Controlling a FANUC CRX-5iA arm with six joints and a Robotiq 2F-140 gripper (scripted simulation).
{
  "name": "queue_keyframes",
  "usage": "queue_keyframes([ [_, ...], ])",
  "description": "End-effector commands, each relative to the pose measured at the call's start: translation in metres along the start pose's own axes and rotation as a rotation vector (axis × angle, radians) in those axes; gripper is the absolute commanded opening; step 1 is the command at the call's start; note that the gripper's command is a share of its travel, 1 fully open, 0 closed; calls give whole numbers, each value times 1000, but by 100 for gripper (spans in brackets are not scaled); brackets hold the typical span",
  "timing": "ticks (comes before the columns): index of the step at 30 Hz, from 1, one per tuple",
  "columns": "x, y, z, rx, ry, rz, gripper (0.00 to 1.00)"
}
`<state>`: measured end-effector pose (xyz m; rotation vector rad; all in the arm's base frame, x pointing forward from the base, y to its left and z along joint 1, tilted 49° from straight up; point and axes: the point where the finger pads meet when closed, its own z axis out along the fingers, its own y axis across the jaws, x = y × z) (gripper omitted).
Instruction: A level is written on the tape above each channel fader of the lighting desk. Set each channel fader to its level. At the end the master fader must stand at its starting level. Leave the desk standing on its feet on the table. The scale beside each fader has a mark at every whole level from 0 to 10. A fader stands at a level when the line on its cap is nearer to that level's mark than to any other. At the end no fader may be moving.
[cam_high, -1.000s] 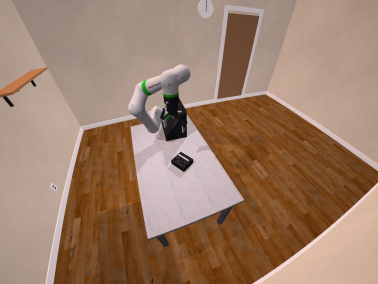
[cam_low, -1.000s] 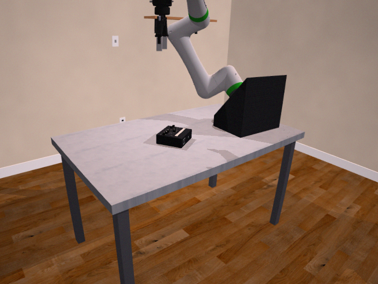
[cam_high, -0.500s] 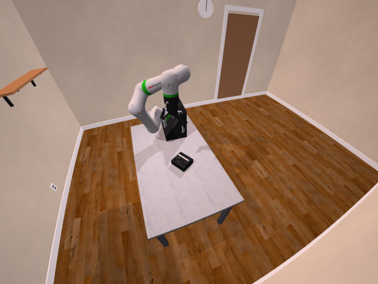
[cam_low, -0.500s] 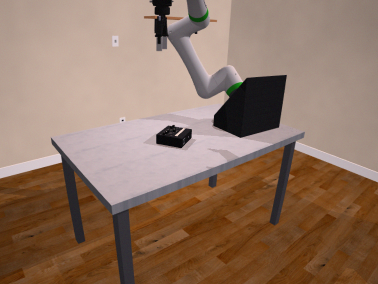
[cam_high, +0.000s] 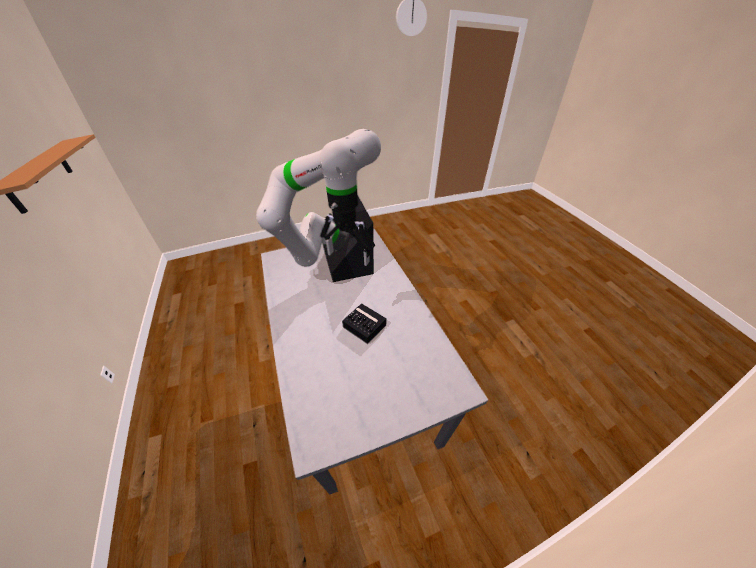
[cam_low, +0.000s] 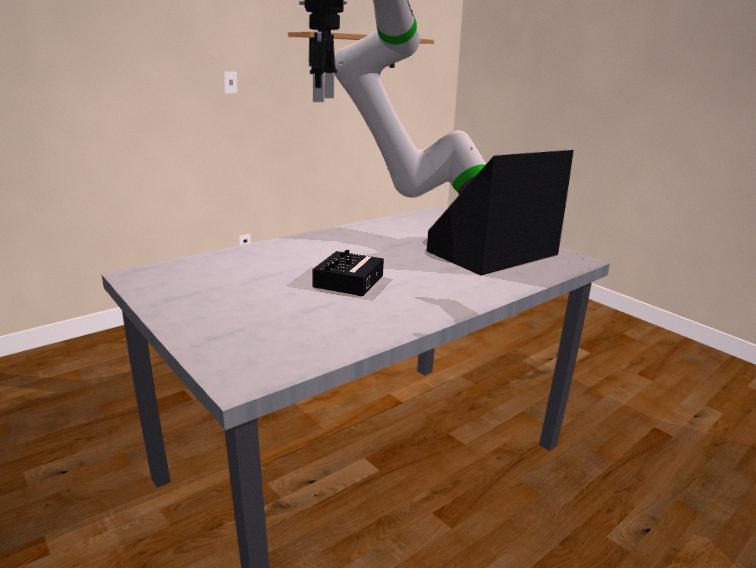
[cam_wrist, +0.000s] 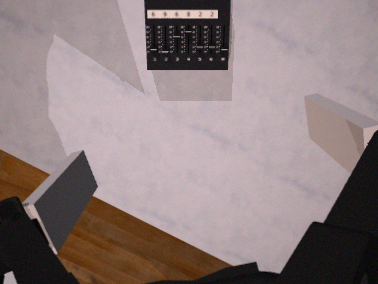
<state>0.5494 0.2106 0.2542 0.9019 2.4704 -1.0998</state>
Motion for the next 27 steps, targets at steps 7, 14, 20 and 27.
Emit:
queue_keyframes([
  [7,0,1,2,0,-2,8,100],
  [14,4,22,74,3,-31,220,100],
  [20,13,30,130,0,-42,368,100],
  [27,20,31,160,-1,-44,444,100],
])
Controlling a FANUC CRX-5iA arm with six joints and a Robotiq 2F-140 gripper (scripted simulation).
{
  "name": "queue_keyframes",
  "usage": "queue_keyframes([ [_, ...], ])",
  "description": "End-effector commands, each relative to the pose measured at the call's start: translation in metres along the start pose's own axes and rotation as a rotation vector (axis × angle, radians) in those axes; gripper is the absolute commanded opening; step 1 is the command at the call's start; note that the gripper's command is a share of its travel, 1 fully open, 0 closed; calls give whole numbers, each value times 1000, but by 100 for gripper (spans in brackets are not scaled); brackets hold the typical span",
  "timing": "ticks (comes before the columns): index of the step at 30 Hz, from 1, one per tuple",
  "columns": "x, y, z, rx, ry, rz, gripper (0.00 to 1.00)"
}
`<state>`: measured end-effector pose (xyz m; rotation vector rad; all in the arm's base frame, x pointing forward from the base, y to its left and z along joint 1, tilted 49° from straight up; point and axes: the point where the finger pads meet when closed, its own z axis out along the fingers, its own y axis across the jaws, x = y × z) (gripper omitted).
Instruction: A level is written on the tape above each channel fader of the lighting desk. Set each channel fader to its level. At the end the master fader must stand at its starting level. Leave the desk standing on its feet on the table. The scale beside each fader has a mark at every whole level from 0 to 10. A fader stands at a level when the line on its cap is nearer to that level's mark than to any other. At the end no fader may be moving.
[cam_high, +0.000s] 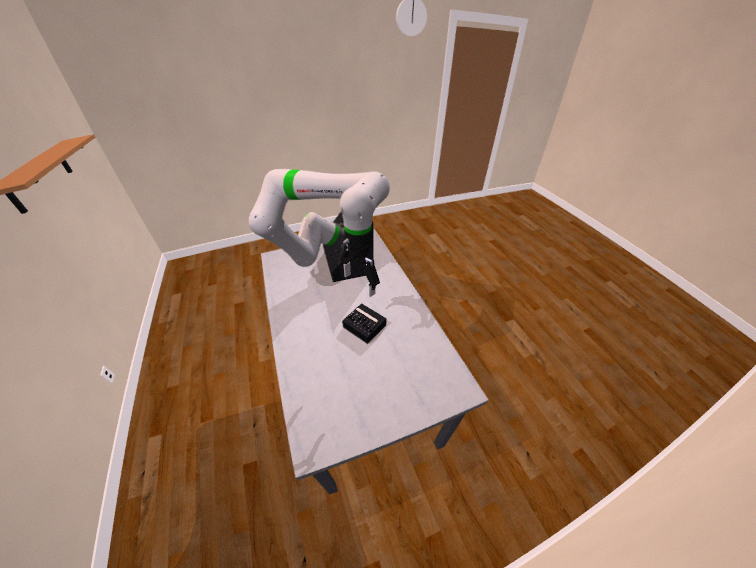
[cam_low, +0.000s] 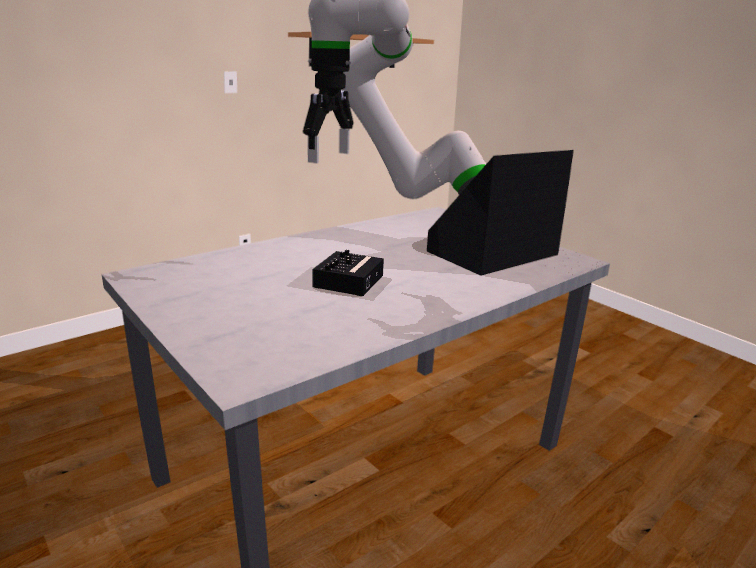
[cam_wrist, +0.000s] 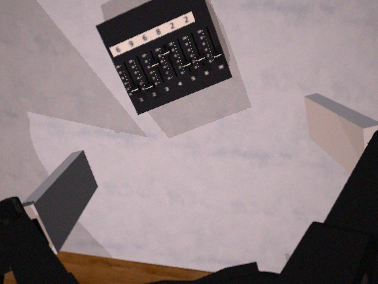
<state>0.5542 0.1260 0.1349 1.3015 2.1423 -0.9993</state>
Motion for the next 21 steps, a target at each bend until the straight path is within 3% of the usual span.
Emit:
queue_keyframes([
  [1,11,1,47,-32,-15,131,100],
  [2,11,1,47,-32,-15,131,100],
  [3,20,-5,76,-32,-11,199,100],
  [5,20,-5,76,-32,-11,199,100],
  [6,27,-11,101,-30,-5,259,100],
  [8,27,-11,101,-30,-5,259,100],
  [9,34,-18,121,-28,1,309,100],
  [10,34,-18,121,-28,1,309,100],
  [11,40,-24,138,-25,6,348,100],
  [14,46,-31,155,-21,13,390,100],
  [21,47,-32,158,-21,14,397,100],
])
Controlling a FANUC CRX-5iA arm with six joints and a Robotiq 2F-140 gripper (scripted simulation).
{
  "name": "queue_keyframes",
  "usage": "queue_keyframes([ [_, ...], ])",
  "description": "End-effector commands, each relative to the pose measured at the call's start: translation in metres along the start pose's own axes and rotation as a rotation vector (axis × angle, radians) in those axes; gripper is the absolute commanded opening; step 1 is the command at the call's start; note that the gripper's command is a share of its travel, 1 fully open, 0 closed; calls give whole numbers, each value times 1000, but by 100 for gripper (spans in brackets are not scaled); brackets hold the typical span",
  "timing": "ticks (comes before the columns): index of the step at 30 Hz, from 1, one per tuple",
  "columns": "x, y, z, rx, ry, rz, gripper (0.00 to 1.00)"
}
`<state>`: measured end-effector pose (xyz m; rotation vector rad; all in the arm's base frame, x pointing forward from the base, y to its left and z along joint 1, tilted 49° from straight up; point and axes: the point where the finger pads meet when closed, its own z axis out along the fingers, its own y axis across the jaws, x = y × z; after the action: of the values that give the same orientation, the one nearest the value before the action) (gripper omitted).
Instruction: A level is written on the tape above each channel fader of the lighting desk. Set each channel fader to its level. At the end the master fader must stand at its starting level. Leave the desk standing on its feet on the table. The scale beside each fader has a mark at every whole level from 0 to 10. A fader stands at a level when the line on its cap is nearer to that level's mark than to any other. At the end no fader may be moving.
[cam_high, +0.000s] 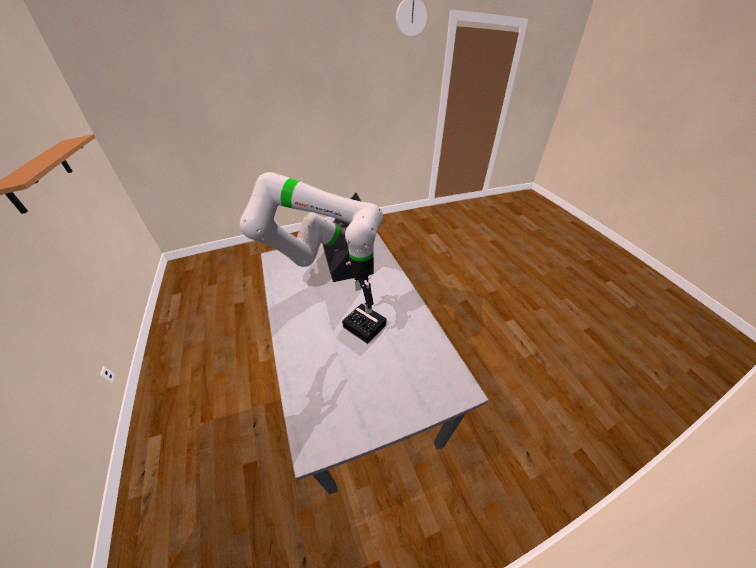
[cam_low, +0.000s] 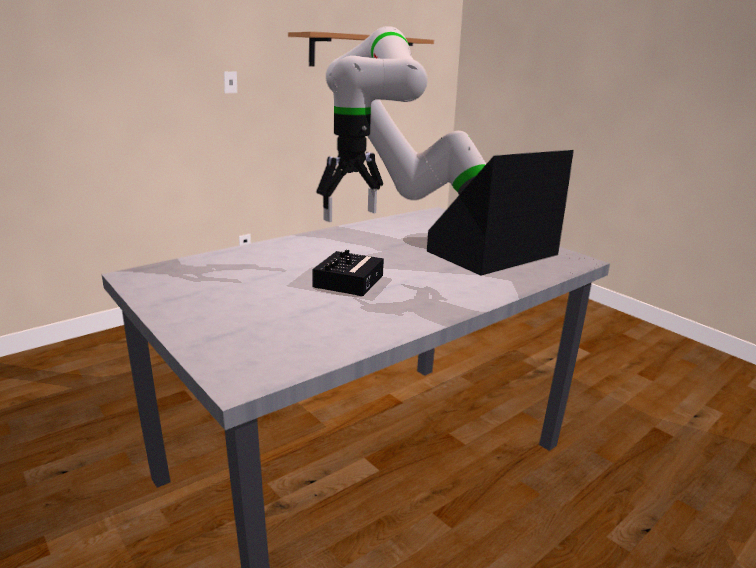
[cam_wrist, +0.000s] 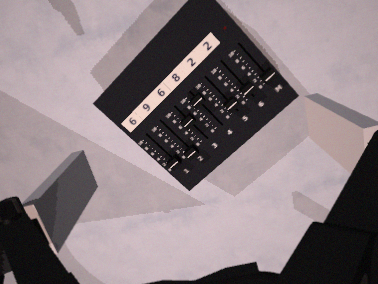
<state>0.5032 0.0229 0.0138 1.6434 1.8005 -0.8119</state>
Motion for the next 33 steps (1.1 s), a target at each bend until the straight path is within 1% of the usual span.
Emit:
queue_keyframes([
  [1,0,1,1,-9,-1,6,100],
  [8,-4,0,4,-9,-1,-18,100],
  [9,-11,-1,10,-9,-2,-62,100],
  [11,-35,-7,28,-9,-3,-215,100],
  [13,-35,-7,28,-9,-3,-215,100],
  [15,-61,-17,49,-8,-4,-391,100],
  [16,-61,-17,49,-8,-4,-391,100],
  [17,-71,-21,58,-8,-5,-460,100],
  [21,-80,-26,66,-7,-5,-530,100],
  [22,-80,-26,66,-7,-5,-530,0],
  [33,-80,-26,66,-7,-5,-530,0],
])
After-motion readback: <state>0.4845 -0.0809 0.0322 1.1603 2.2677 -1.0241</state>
